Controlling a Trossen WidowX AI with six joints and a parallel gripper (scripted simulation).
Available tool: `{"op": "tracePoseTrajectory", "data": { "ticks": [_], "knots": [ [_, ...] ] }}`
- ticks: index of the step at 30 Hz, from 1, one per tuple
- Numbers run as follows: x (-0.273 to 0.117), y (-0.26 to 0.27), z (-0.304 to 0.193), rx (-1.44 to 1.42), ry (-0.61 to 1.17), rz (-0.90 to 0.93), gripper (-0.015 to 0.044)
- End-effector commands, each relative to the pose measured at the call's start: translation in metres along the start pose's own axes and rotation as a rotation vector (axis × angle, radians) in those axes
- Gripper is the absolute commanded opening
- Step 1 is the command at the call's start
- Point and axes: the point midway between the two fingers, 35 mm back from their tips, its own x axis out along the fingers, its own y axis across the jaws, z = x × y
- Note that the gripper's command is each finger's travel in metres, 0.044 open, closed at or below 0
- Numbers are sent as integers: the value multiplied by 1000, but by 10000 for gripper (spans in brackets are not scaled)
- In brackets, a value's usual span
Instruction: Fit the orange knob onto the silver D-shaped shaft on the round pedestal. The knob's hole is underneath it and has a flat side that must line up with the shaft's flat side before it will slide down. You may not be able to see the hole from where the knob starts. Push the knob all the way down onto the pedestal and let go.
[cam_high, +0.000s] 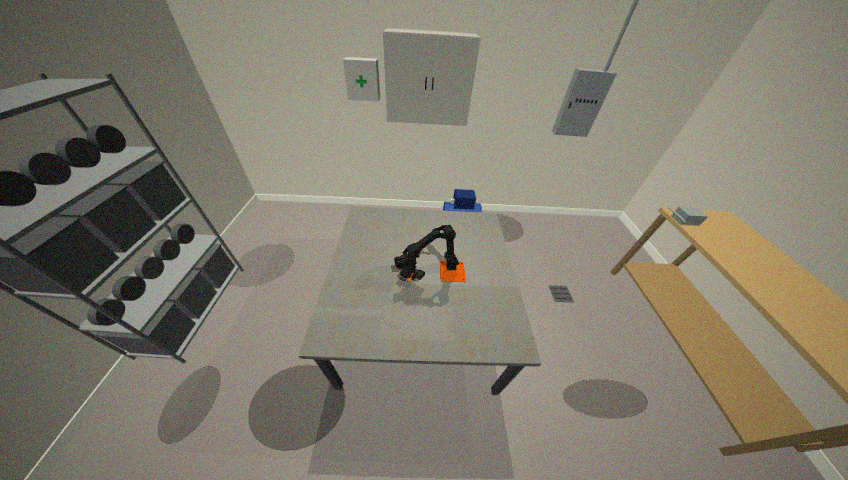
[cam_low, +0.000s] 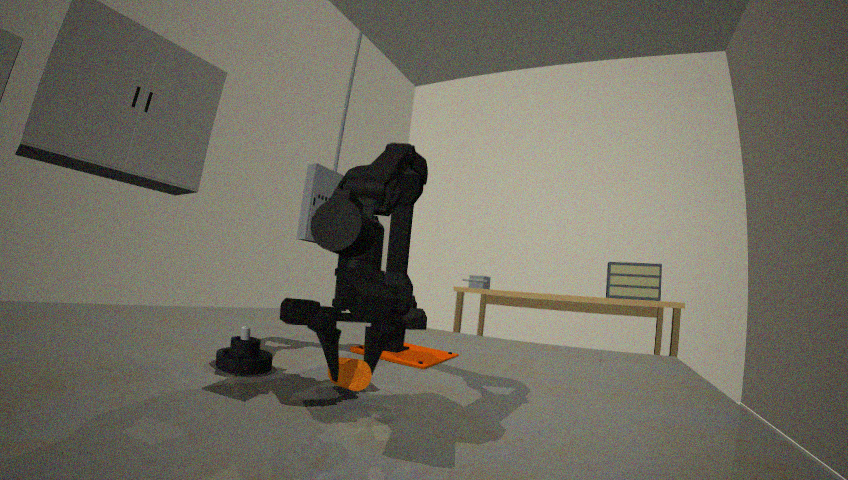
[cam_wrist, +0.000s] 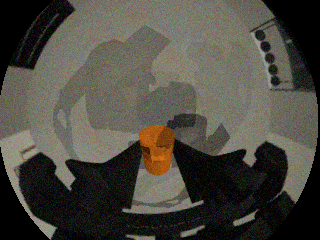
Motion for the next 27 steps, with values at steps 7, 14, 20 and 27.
{"op": "tracePoseTrajectory", "data": {
  "ticks": [7, 14, 20, 27],
  "knots": [
    [-6, 0, -10, -2, -175, 0, 181],
    [-8, 0, -17, -2, -289, 0, 181],
    [-10, 0, -24, -2, -387, 1, 181],
    [-11, 0, -31, -2, -499, 1, 181]
  ]
}}
